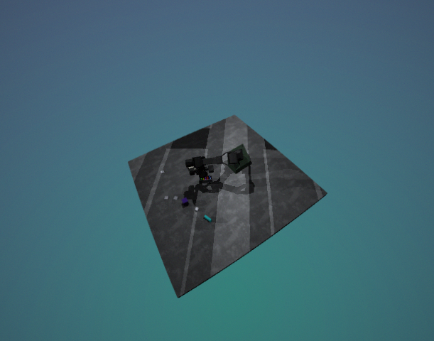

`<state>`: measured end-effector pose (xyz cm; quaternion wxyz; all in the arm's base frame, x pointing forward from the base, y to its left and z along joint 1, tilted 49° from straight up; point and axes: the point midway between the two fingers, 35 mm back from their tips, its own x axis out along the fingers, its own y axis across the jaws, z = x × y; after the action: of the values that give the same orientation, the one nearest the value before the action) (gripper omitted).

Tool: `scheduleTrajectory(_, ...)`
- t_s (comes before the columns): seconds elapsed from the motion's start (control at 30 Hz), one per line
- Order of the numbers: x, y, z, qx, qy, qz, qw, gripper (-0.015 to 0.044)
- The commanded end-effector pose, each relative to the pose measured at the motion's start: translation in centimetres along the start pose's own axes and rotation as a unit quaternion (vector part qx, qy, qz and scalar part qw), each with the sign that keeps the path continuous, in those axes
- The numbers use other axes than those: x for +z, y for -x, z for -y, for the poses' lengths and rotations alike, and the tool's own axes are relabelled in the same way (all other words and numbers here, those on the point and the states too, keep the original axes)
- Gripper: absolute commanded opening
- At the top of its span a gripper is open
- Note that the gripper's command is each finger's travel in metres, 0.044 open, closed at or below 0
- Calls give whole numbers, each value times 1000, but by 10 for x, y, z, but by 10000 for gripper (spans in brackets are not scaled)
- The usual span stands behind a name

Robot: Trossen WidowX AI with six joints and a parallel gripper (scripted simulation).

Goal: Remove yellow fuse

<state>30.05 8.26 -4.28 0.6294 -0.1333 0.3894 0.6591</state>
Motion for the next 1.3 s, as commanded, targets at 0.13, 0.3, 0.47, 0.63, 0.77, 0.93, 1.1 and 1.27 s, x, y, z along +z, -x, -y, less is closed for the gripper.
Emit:
scheduleTrajectory(0.13,0,-7,0,0,-3,1,1000,65)
scheduleTrajectory(0.3,0,-12,0,0,-3,1,1000,65)
scheduleTrajectory(0.47,0,-17,0,0,-3,1,1000,65)
scheduleTrajectory(0.63,1,-22,0,0,-3,1,1000,65)
scheduleTrajectory(0.77,1,-23,0,0,-3,1,1000,65)
scheduleTrajectory(0.93,1,-27,0,0,-3,1,1000,65)
scheduleTrajectory(1.1,1,-31,0,0,-3,2,1000,65)
scheduleTrajectory(1.27,1,-31,0,1,0,-1,1000,52)
